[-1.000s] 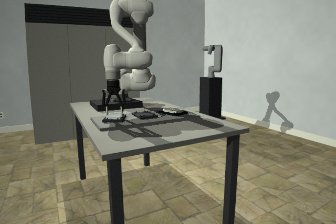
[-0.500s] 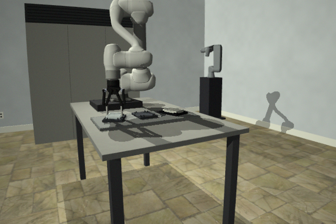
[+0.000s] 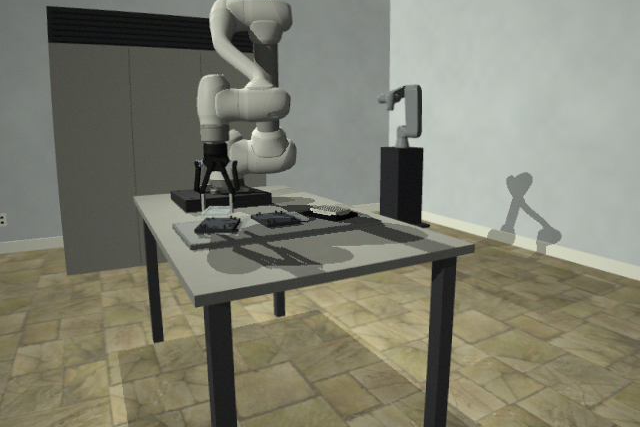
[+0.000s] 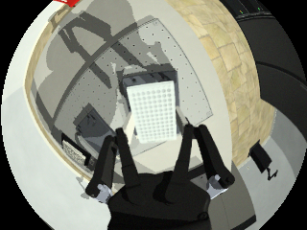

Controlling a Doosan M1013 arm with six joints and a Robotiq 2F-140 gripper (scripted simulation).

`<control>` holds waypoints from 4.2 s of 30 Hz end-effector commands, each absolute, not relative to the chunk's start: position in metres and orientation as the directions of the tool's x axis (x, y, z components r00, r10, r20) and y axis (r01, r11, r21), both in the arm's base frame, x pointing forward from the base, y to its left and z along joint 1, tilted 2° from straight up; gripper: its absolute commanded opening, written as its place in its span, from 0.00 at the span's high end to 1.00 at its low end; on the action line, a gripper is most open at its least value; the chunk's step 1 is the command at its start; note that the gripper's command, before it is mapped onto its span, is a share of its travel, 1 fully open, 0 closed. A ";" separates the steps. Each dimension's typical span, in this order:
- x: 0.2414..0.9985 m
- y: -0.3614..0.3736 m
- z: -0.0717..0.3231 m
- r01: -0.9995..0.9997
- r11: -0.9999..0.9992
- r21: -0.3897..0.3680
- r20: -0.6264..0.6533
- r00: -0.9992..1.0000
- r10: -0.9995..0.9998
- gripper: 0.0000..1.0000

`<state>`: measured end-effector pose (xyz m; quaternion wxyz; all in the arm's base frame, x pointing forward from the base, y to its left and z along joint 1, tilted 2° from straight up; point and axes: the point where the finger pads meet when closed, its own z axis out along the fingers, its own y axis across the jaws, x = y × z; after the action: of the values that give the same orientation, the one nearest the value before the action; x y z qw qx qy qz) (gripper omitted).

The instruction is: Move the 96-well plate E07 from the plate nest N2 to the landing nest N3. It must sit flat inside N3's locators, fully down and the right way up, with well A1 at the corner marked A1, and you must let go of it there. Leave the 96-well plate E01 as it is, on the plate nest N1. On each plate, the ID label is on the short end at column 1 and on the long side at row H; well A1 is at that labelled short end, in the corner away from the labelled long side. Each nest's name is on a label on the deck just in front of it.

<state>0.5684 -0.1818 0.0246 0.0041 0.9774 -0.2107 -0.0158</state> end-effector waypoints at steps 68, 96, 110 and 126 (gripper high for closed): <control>0.569 -0.182 0.042 -0.157 -0.988 0.006 -0.032 0.987 -0.157 1.00; 0.570 -0.153 0.042 0.022 -1.000 0.000 -0.033 0.999 0.022 1.00; 0.571 -0.074 0.041 0.022 -1.000 0.000 -0.033 0.999 0.022 1.00; 0.573 0.004 0.041 0.022 -1.000 0.000 -0.033 0.999 0.022 1.00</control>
<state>0.5728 -0.0024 0.0411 0.0004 0.9998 0.0112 -0.0163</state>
